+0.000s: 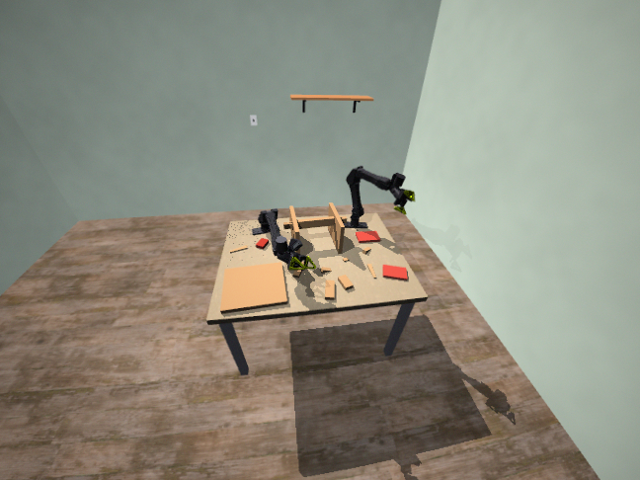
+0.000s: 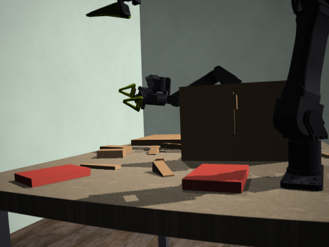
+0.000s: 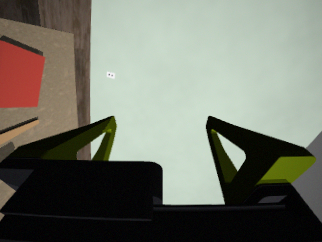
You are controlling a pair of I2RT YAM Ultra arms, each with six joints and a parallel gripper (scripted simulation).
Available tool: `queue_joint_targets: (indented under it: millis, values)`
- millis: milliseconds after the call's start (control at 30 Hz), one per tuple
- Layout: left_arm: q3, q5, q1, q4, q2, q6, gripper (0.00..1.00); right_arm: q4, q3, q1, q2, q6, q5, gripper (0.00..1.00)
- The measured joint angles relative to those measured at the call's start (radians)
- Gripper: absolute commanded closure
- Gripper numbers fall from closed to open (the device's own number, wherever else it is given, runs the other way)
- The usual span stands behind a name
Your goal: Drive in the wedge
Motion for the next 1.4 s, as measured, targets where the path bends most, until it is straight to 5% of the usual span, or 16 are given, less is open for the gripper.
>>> queue_joint_targets:
  millis: [1400]
  values:
    - [-0.109, -0.344, -0.564, 0.077, -0.154, 1.118, 0.0, -0.414, -0.657, -0.027, -0.969, 0.347, 0.37, 0.0]
